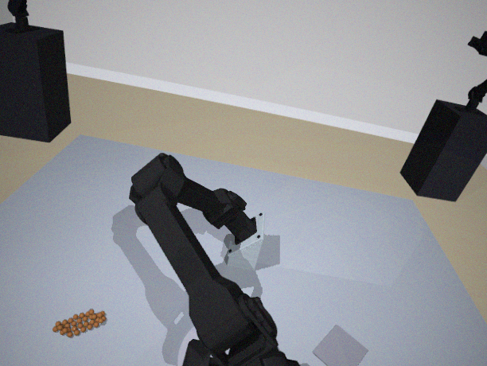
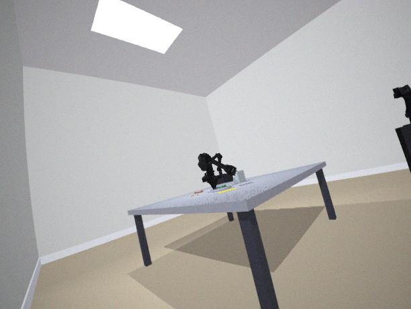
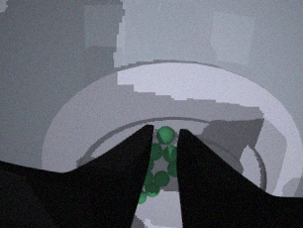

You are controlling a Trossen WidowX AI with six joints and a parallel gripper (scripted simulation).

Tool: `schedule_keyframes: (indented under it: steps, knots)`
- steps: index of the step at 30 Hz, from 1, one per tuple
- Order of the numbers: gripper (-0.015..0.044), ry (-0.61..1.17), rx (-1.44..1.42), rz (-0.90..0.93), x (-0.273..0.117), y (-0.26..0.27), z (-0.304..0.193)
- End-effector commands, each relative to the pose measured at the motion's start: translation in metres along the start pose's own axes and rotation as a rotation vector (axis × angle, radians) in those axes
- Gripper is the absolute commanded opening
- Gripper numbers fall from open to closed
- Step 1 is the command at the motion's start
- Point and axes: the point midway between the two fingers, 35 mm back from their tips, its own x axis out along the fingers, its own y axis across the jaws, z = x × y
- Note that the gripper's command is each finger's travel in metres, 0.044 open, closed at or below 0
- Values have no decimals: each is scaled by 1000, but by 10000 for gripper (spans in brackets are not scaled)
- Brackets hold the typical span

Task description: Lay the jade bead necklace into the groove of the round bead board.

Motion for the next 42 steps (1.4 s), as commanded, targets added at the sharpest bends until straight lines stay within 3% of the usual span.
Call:
schedule_keyframes:
  steps: [1, 42]
  knots:
    - [0, -2, 0, 0, -1, 0, 0]
    - [0, -3, -8, -4, -8, 1, -1]
